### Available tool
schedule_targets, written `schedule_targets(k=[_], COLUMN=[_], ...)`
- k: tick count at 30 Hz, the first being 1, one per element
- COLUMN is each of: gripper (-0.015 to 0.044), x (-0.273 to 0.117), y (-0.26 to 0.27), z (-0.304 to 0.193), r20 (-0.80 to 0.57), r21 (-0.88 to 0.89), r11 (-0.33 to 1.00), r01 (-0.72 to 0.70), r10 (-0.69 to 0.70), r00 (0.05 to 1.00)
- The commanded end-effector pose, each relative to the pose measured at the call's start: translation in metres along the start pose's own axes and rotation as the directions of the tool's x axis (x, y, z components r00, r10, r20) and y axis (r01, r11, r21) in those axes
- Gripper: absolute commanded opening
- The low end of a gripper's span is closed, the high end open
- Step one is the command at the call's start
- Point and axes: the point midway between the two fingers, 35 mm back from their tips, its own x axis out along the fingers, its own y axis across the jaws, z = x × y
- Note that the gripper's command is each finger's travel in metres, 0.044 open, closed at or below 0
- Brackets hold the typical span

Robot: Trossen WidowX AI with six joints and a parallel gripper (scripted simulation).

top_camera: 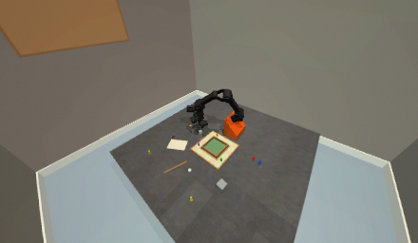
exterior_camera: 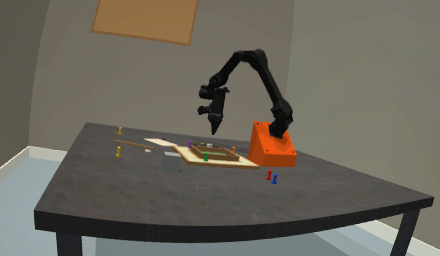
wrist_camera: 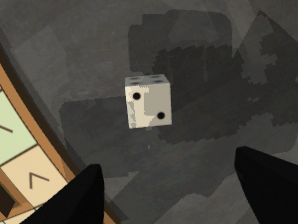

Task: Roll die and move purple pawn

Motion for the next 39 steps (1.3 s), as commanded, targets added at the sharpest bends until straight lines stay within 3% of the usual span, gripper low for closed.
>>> schedule_targets(k=[1,10,35,39], gripper=[0.0275,0.0275,0.0275,0.017], x=[0.007,0.037,0.069,0.069], y=[0.002,0.004,0.006,0.006], z=[0.003,0.006,0.007,0.007], r20=[-0.003,-0.003,-0.003,-0.003], r21=[0.014,0.013,0.013,0.013], r11=[1.0,1.0,1.0,1.0], r01=[-0.014,-0.016,-0.017,-0.017], r10=[0.014,0.016,0.017,0.017], r00=[1.0,1.0,1.0,1.0])
